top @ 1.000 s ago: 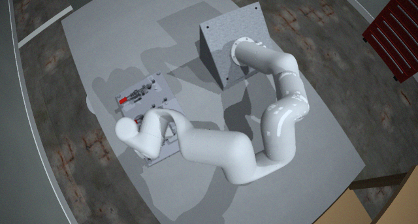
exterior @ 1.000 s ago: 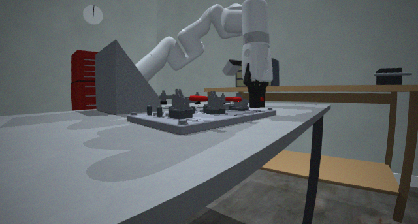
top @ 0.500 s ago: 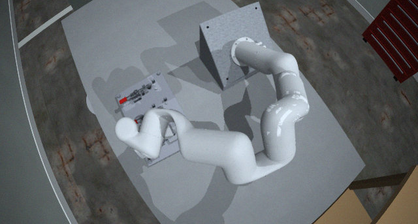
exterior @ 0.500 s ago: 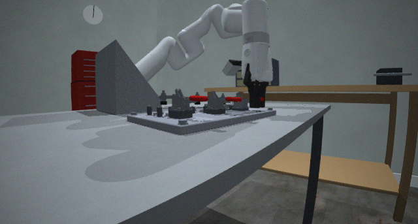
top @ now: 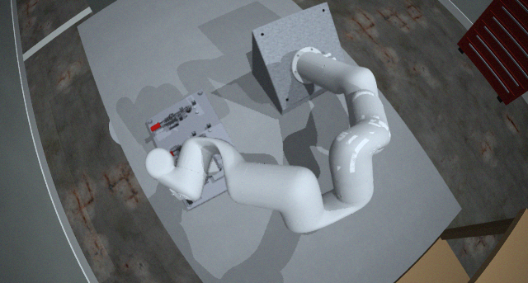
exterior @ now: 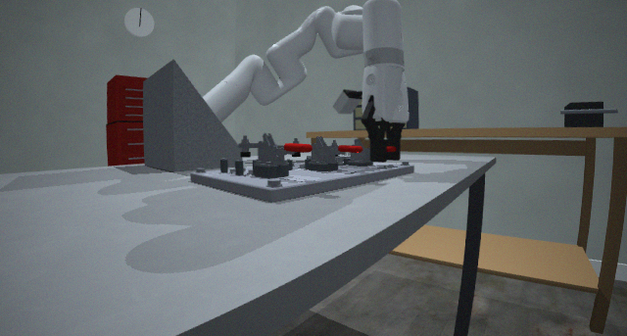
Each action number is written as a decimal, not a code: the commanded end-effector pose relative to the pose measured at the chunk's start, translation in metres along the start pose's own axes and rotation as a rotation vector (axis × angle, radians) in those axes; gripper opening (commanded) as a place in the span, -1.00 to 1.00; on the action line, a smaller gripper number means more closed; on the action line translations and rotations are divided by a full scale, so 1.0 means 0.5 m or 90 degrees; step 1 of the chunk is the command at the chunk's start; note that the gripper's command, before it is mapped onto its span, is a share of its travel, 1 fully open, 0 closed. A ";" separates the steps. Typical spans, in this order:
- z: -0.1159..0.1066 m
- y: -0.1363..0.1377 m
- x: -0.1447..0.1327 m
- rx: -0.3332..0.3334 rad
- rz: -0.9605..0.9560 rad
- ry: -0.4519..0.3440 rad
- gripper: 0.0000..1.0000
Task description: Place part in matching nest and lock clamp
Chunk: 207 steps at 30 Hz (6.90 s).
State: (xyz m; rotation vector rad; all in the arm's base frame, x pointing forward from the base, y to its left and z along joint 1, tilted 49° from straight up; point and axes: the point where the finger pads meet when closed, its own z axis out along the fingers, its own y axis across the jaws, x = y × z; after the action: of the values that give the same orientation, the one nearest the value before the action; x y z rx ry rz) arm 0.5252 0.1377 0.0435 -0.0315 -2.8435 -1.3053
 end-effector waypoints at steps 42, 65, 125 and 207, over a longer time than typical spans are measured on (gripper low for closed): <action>-0.124 0.001 -0.003 0.000 -0.001 -0.003 -0.05; -0.124 0.001 -0.003 0.000 -0.001 -0.003 -1.00; -0.113 0.000 -0.013 0.000 -0.001 -0.003 -1.00; -0.064 0.001 -0.016 0.000 -0.001 -0.003 -1.00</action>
State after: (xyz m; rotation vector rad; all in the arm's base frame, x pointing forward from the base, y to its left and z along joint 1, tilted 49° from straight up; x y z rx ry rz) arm 0.5320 0.1147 0.0633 -0.0317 -2.8442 -1.3056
